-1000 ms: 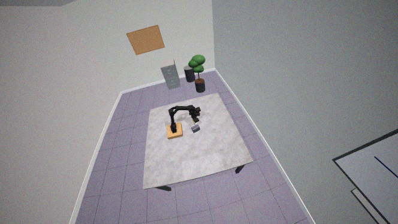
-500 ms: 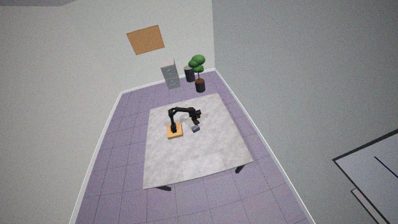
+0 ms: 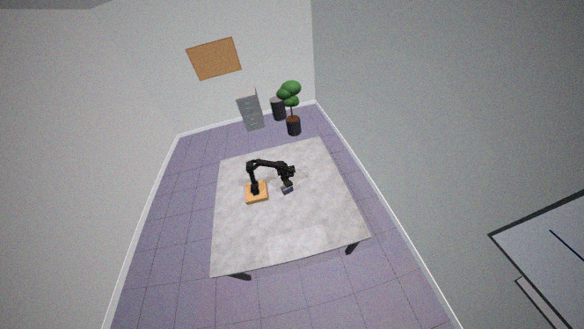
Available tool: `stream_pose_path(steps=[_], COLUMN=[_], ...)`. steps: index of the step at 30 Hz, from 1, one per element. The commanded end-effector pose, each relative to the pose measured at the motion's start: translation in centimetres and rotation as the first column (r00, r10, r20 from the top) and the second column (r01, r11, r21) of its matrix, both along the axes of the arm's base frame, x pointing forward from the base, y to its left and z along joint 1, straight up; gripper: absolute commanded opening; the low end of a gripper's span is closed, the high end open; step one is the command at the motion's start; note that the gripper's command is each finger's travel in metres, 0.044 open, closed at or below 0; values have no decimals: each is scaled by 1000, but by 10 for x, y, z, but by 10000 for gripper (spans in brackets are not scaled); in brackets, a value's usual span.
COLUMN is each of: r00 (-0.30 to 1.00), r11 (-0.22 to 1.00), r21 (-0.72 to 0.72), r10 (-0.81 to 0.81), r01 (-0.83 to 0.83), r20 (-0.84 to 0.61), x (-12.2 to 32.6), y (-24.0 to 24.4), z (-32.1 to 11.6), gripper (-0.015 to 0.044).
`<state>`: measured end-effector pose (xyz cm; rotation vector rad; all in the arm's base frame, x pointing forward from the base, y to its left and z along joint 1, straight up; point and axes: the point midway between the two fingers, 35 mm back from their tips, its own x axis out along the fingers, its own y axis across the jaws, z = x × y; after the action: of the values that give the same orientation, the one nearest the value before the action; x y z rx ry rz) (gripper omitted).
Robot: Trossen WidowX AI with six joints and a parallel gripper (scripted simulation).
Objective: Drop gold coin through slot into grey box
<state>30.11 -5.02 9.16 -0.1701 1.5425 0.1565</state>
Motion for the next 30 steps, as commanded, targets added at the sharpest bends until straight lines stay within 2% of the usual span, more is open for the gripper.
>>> stream_pose_path(steps=[1,30], r00=[1000,1000], r11=[1000,1000], r21=[2,0], r10=[6,9], r01=[-6,-9], r20=[3,0], x=[-5,-6], y=[-8,-10], z=[0,0], gripper=[0,0])
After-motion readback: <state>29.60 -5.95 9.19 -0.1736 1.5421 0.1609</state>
